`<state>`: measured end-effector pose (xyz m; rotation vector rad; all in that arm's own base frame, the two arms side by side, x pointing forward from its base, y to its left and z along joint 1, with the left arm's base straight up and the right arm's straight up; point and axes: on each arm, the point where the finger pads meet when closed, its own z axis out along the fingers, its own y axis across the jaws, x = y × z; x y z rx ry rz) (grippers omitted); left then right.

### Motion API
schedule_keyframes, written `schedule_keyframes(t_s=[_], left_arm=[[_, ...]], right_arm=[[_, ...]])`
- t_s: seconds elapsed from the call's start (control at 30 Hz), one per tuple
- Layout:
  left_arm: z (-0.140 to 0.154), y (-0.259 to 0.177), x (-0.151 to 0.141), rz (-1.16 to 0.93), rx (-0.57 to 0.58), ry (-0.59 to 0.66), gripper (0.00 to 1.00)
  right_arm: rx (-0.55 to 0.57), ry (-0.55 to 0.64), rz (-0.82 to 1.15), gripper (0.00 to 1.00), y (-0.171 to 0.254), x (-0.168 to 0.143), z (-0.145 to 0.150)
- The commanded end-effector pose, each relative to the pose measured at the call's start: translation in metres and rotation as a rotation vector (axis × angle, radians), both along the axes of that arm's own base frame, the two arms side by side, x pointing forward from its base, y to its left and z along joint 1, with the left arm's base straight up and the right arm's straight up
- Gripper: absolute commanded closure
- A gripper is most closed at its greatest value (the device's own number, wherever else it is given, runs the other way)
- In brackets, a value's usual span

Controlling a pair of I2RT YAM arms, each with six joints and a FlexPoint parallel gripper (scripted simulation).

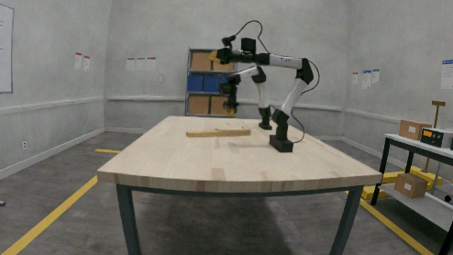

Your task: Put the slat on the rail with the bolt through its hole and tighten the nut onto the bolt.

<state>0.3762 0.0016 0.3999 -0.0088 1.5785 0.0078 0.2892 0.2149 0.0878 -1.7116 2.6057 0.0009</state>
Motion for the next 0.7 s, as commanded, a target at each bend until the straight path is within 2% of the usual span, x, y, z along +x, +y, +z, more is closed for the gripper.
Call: schedule_keyframes(t_s=[0.0,0.07,0.57,0.67], left_arm=[[0.007,-0.002,-0.002,-0.011,0.001,-0.02,0.0],[0.007,-0.002,-0.002,-0.011,0.001,-0.02,0.0],[0.007,-0.002,-0.002,-0.011,0.001,-0.02,0.0],[0.007,-0.002,-0.002,-0.011,0.001,-0.02,0.0]], right_arm=[[-0.017,0.021,0.185,0.86,0.014,-0.006,-0.001],[-0.017,0.021,0.185,0.86,0.014,-0.006,-0.001],[-0.022,0.017,0.733,0.86,0.08,-0.042,-0.003],[-0.022,0.016,0.769,0.86,0.084,-0.045,-0.003]])
